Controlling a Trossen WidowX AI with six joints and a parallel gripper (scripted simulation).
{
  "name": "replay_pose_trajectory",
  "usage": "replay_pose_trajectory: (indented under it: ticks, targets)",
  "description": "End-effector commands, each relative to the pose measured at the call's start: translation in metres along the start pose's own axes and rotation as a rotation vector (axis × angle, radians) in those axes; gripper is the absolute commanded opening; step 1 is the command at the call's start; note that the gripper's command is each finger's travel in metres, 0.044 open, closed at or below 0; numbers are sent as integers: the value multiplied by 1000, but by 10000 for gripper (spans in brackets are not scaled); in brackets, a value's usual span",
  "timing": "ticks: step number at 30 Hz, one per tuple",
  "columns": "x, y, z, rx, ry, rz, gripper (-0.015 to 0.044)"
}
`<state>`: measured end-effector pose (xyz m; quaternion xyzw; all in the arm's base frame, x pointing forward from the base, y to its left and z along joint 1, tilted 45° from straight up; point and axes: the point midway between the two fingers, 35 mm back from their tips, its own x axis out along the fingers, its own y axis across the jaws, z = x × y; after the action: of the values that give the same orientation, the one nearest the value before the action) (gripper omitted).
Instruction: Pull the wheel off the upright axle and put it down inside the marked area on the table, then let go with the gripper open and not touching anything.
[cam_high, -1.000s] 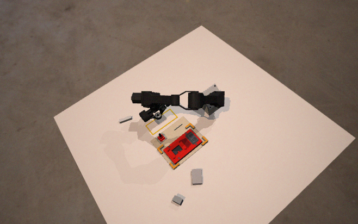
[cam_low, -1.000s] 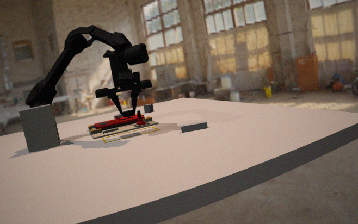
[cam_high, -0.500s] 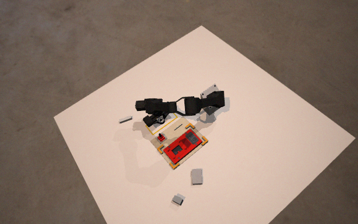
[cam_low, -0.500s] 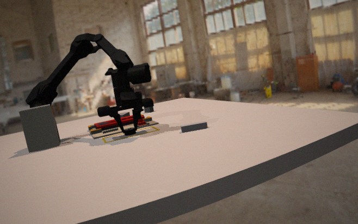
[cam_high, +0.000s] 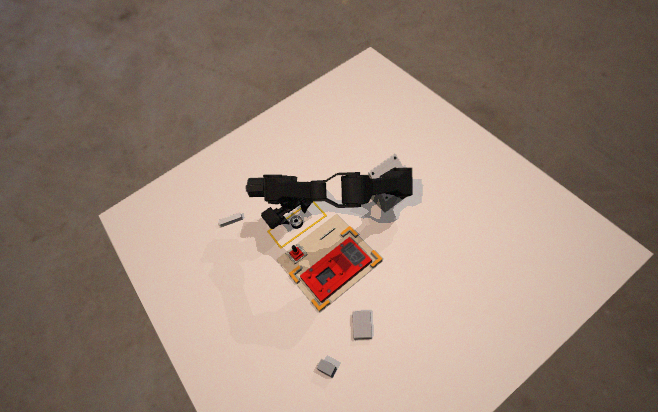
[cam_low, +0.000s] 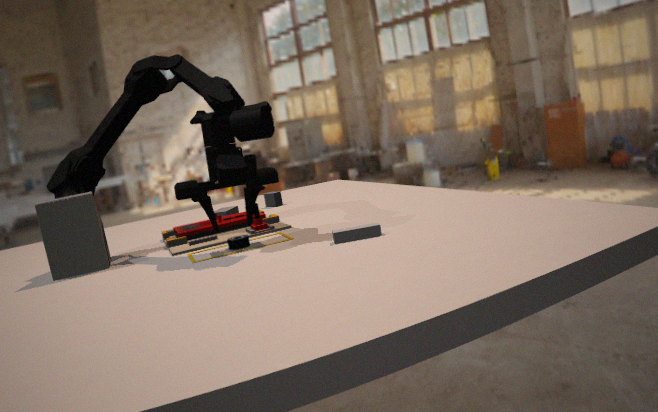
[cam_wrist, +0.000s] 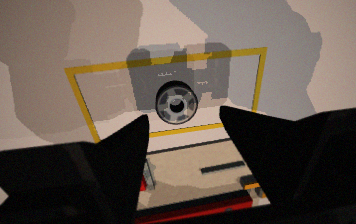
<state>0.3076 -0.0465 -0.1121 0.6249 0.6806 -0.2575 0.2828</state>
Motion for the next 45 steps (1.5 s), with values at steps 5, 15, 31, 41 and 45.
replay_pose_trajectory:
  ticks: [5,15,31,41,45]
  targets:
    - [-27,1,2,-1,-10,23,326]
    - [-72,-70,-28,-4,-14,15,440]
    - [-77,-82,-33,-6,-13,14,440]
    - [-77,-82,-33,-6,-13,14,440]
    - [-77,-82,-33,-6,-13,14,440]
